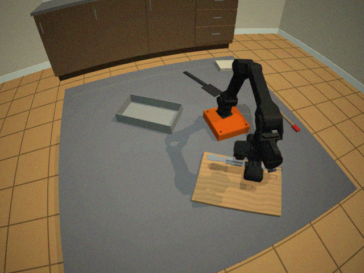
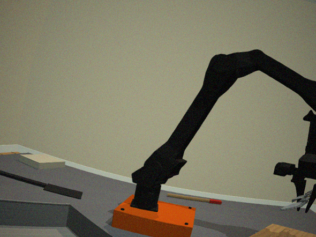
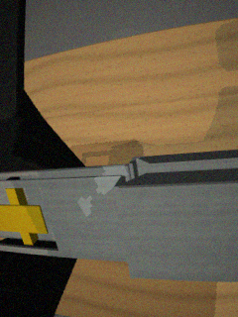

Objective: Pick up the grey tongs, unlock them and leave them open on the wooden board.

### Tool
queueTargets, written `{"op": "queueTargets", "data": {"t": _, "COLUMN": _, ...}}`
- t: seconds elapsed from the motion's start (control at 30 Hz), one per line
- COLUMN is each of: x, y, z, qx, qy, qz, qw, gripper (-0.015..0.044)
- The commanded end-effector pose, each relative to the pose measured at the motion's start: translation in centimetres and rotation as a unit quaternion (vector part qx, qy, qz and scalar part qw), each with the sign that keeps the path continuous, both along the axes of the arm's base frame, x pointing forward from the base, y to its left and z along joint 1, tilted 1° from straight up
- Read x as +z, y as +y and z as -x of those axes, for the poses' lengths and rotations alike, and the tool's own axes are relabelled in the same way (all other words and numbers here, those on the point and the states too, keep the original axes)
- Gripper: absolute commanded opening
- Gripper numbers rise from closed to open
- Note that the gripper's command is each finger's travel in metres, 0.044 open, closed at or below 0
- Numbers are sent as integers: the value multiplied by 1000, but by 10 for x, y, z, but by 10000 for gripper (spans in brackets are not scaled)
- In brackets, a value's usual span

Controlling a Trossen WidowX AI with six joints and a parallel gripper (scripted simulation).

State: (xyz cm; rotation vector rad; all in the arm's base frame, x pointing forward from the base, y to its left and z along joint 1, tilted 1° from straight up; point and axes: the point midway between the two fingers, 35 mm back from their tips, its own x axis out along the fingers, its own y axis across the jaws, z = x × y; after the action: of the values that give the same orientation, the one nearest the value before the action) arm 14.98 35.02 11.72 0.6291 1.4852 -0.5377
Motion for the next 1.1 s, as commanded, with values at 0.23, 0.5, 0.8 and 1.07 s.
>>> {"op": "queueTargets", "data": {"t": 0.23, "x": -11, "y": 2, "z": -1, "qx": -2, "qy": -3, "qz": 1, "qw": 1000, "gripper": -150}}
{"op": "queueTargets", "data": {"t": 0.5, "x": -25, "y": 3, "z": -2, "qx": -2, "qy": -3, "qz": 1, "qw": 1000, "gripper": -150}}
{"op": "queueTargets", "data": {"t": 0.8, "x": -39, "y": 4, "z": -2, "qx": -3, "qy": -2, "qz": 1, "qw": 1000, "gripper": -150}}
{"op": "queueTargets", "data": {"t": 1.07, "x": -52, "y": 4, "z": -2, "qx": -3, "qy": -2, "qz": 2, "qw": 1000, "gripper": -150}}
